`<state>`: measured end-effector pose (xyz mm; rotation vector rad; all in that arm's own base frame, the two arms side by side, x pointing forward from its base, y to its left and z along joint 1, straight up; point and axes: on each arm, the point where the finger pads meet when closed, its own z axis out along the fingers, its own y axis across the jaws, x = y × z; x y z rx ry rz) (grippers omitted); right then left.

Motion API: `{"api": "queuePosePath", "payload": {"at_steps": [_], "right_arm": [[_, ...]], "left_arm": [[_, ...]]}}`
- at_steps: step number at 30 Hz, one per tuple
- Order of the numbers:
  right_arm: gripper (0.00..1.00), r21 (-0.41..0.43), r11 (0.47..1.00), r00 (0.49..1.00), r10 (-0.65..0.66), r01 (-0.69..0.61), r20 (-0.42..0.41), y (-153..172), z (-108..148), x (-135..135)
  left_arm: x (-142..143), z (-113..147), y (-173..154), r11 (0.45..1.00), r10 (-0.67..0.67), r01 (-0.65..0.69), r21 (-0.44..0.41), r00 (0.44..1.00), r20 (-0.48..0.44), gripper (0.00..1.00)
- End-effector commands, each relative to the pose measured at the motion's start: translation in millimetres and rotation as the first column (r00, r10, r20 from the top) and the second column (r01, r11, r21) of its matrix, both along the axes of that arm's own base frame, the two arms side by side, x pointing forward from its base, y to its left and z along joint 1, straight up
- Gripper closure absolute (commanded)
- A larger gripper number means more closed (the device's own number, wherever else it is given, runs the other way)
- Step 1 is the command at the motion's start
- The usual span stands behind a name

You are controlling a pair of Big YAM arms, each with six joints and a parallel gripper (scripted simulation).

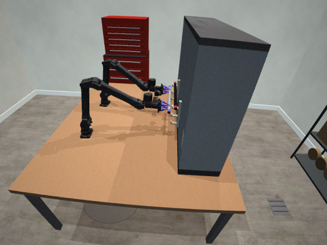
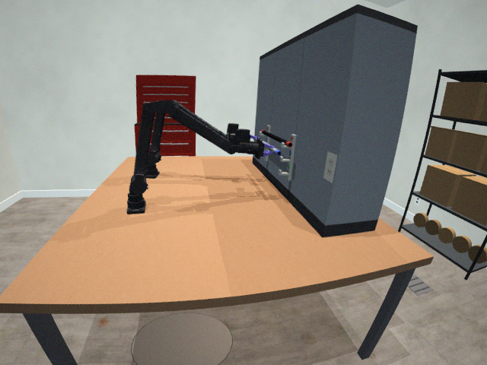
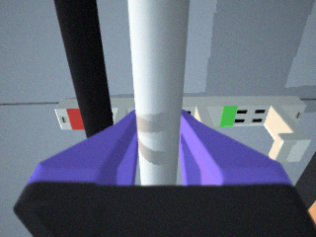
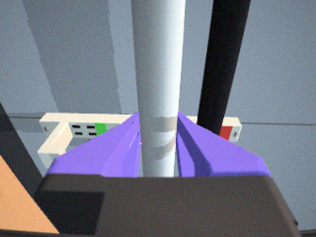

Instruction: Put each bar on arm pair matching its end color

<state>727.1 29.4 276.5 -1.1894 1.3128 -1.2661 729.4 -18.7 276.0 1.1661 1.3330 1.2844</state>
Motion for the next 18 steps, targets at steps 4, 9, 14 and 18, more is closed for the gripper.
{"api": "queuePosePath", "payload": {"at_steps": [4,9,14,18], "right_arm": [[1.00,0.012,1.000,0.996,-0.017,0.016,0.085,-11,49,31],[1.00,0.012,1.000,0.996,-0.017,0.016,0.085,-12,48,35],[1.00,0.012,1.000,0.996,-0.017,0.016,0.085,-13,48,38],[1.00,0.012,1.000,0.996,-0.017,0.016,0.085,-13,48,42]], "left_arm": [[22,53,11,1.000,0.014,-0.014,-0.001,0.996,0.091,1.00],[27,53,11,1.000,0.014,-0.014,-0.001,0.996,0.091,1.00],[30,53,12,1.000,0.014,-0.014,-0.001,0.996,0.091,1.00],[33,53,12,1.000,0.014,-0.014,-0.001,0.996,0.091,1.00]]}}
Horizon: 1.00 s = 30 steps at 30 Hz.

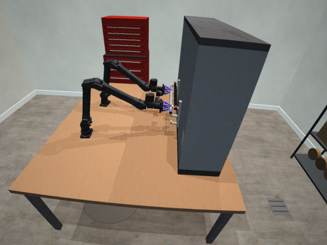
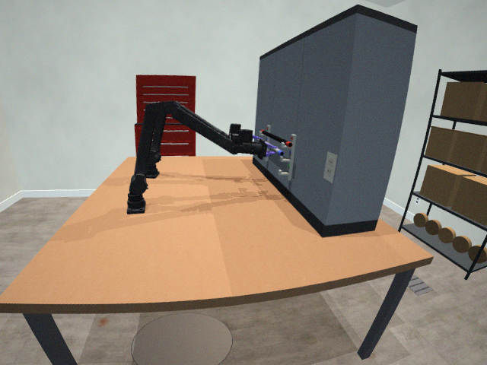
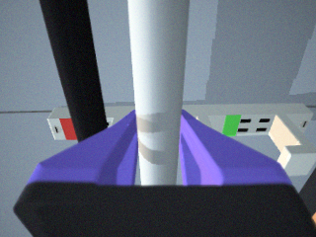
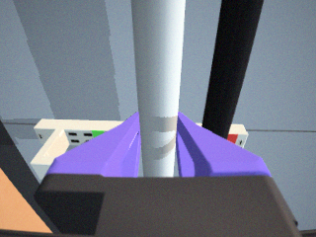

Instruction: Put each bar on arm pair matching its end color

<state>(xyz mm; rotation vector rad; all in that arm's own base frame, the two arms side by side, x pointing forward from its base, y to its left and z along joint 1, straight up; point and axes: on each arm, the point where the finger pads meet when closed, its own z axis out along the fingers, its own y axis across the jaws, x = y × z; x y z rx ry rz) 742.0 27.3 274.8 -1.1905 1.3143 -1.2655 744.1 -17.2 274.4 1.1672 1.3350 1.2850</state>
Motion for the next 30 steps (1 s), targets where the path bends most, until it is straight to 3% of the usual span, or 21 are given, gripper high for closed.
{"api": "queuePosePath", "payload": {"at_steps": [1,30], "right_arm": [[1.00,0.012,1.000,0.996,-0.017,0.016,0.087,-11,50,28],[1.00,0.012,1.000,0.996,-0.017,0.016,0.087,-14,50,50]], "left_arm": [[19,55,10,1.000,0.013,-0.013,-0.001,0.996,0.093,1.00],[42,55,13,1.000,0.013,-0.013,-0.001,0.996,0.093,1.00]]}}
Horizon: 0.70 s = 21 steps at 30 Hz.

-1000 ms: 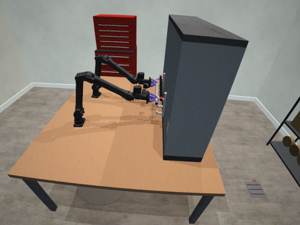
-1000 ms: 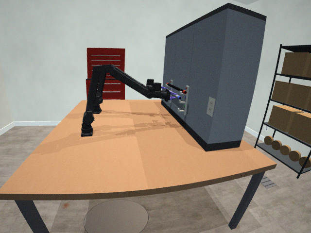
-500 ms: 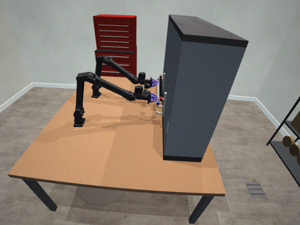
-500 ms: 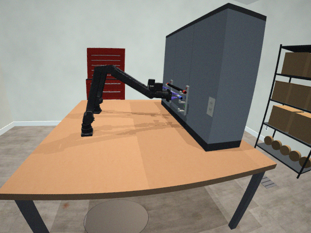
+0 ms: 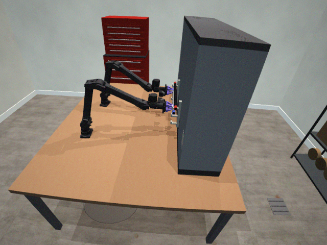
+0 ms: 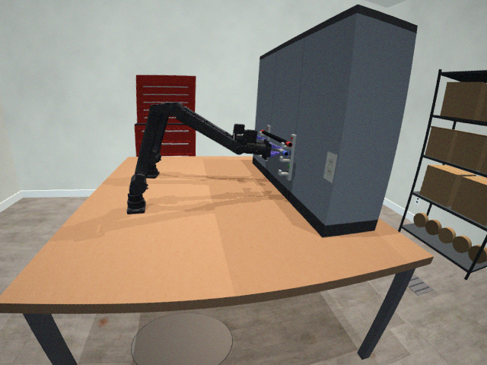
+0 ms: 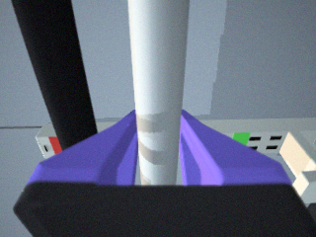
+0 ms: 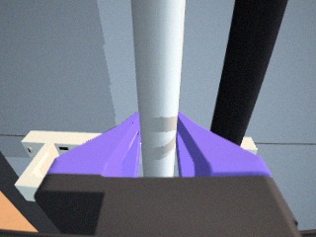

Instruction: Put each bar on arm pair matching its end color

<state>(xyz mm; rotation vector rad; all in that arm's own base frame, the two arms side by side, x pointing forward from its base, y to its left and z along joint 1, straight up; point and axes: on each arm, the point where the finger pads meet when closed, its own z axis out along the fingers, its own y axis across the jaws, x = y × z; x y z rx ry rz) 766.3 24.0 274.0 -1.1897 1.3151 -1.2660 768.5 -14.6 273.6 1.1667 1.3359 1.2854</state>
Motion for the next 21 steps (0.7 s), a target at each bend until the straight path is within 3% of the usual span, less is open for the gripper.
{"api": "queuePosePath", "payload": {"at_steps": [1,21], "right_arm": [[1.00,0.011,1.000,0.996,-0.016,0.015,0.087,-11,50,26],[1.00,0.011,1.000,0.996,-0.016,0.015,0.087,-12,48,37]], "left_arm": [[18,56,10,1.000,0.012,-0.012,-0.001,0.996,0.093,1.00],[29,54,12,1.000,0.012,-0.012,-0.001,0.996,0.093,1.00]]}}
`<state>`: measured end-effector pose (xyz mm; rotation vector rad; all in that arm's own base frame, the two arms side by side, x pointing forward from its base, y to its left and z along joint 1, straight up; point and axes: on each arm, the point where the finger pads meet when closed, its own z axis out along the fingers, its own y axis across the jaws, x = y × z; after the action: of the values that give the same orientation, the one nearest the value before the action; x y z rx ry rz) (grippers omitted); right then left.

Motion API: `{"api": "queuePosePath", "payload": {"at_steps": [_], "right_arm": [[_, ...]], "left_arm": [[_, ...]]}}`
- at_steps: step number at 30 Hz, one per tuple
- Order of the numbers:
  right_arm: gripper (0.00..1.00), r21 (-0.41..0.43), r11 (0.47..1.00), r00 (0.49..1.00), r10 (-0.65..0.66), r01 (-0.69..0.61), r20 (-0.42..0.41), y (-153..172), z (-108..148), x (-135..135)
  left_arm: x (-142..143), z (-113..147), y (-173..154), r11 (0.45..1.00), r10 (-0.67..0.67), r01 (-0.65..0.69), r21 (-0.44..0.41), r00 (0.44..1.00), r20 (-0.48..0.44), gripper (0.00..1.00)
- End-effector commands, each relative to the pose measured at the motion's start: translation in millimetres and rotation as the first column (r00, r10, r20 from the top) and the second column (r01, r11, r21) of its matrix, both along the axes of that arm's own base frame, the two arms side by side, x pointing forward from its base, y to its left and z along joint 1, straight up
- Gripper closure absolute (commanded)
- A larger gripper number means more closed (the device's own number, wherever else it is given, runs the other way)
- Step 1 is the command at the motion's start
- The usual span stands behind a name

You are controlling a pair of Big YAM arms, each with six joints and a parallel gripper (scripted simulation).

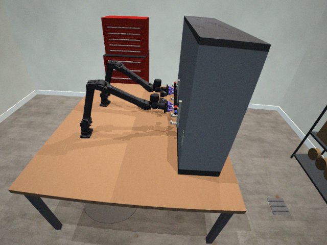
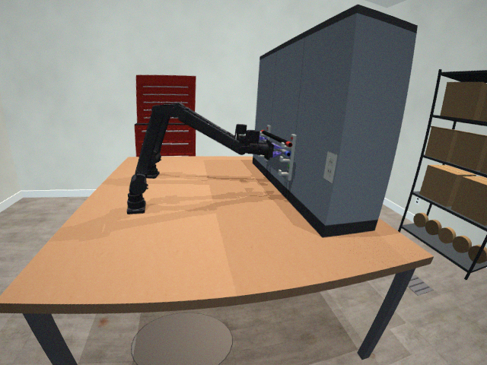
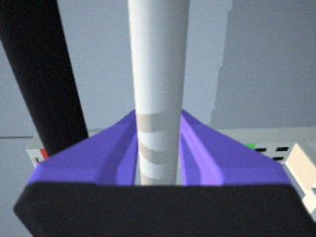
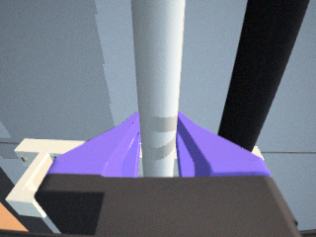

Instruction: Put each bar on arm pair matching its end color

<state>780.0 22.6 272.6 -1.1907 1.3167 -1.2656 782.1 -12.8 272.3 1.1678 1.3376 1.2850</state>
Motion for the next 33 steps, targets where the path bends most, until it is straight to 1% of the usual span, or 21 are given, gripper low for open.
{"api": "queuePosePath", "payload": {"at_steps": [1,33], "right_arm": [[1.00,0.011,1.000,0.996,-0.015,0.014,0.089,-11,49,23],[1.00,0.011,1.000,0.996,-0.015,0.014,0.089,-10,35,21]], "left_arm": [[15,55,10,1.000,0.012,-0.011,-0.001,0.995,0.095,1.00],[13,41,10,1.000,0.011,-0.011,-0.001,0.995,0.095,1.00]]}}
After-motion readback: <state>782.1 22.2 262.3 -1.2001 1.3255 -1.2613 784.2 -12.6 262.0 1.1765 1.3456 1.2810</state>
